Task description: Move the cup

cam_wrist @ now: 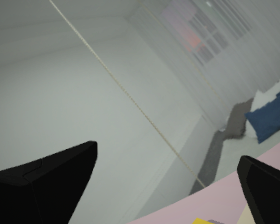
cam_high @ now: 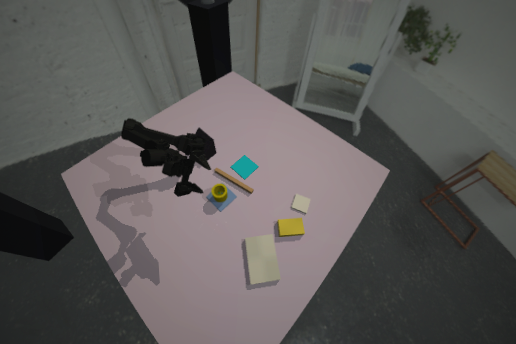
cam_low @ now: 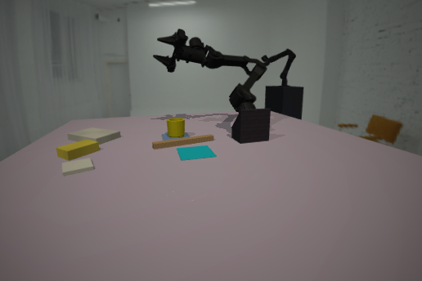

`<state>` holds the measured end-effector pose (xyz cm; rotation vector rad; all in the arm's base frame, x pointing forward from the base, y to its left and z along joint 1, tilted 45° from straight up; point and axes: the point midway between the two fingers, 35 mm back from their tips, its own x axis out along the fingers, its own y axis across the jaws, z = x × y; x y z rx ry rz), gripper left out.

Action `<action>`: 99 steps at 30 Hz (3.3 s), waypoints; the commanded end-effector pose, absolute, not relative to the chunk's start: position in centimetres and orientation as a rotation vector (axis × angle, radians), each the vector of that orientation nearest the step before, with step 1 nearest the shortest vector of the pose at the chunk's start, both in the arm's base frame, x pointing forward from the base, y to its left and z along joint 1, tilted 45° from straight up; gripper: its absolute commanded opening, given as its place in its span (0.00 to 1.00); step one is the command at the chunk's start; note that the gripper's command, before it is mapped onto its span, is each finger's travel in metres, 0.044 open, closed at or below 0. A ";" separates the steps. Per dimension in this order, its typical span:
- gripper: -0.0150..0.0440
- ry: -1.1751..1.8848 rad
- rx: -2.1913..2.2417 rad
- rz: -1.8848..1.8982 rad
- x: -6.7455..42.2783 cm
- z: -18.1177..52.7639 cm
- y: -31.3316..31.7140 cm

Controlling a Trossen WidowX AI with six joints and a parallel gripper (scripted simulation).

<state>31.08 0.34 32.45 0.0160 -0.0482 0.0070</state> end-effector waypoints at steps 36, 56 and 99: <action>0.54 1.855 -1.211 0.115 23.8 10.1 -7.6; 0.54 1.853 -1.210 0.116 23.6 7.8 -9.9; 0.25 1.854 -1.206 0.110 23.0 6.0 -11.7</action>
